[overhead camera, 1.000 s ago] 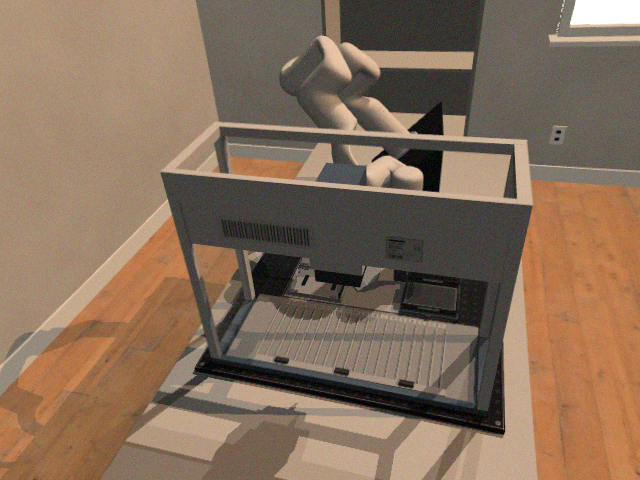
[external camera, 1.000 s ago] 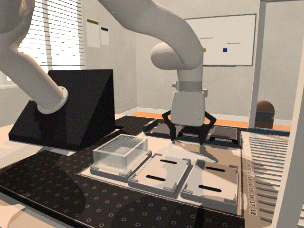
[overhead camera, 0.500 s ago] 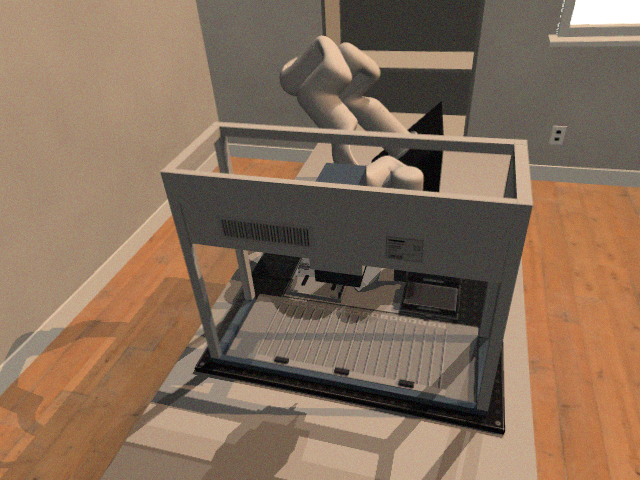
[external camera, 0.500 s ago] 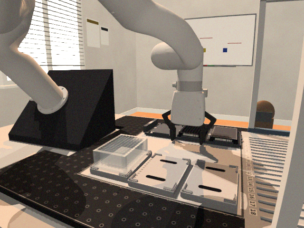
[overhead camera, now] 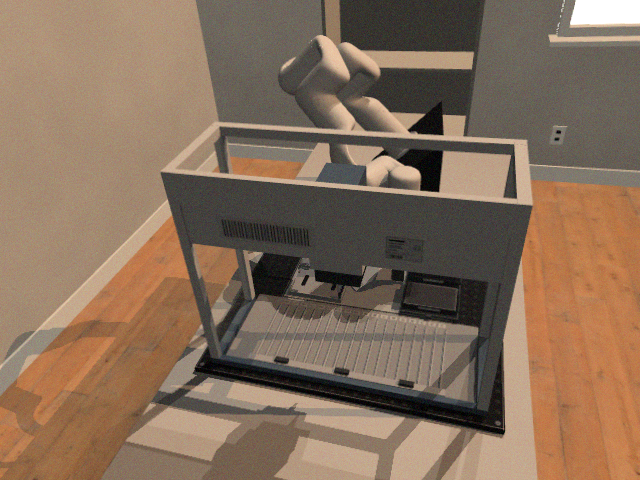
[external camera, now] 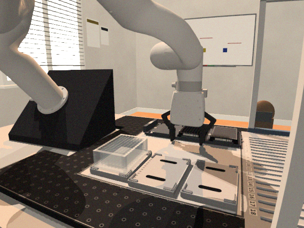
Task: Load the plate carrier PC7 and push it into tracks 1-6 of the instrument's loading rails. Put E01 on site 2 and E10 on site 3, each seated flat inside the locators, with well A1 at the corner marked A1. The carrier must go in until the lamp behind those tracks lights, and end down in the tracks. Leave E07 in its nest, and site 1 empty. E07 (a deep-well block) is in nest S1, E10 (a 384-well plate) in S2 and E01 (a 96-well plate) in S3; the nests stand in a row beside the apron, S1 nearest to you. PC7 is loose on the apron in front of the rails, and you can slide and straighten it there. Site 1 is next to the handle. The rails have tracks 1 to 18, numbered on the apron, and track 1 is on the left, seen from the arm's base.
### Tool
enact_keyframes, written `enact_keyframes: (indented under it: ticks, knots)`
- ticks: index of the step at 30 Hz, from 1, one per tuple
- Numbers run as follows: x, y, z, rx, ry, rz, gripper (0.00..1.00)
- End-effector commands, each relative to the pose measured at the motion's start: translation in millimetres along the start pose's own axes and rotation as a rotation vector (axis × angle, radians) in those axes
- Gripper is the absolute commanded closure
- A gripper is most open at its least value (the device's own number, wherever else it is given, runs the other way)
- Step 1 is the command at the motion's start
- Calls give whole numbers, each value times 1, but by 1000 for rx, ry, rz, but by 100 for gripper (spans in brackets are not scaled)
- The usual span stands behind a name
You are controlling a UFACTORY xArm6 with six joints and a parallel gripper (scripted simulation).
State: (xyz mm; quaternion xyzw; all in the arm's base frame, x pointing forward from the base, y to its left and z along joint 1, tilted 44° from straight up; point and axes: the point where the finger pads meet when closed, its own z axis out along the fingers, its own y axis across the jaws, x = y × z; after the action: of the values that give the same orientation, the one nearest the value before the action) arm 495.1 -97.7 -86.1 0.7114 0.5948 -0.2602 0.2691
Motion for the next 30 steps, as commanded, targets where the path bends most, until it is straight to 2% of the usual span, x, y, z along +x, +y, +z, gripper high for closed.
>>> enact_keyframes:
  ticks: [1,10,30]
  knots:
    - [-1,1,-2,-3,1,1,0]
    - [-3,1,-2,-3,1,1,0]
    - [-3,1,-32,-3,2,1,0]
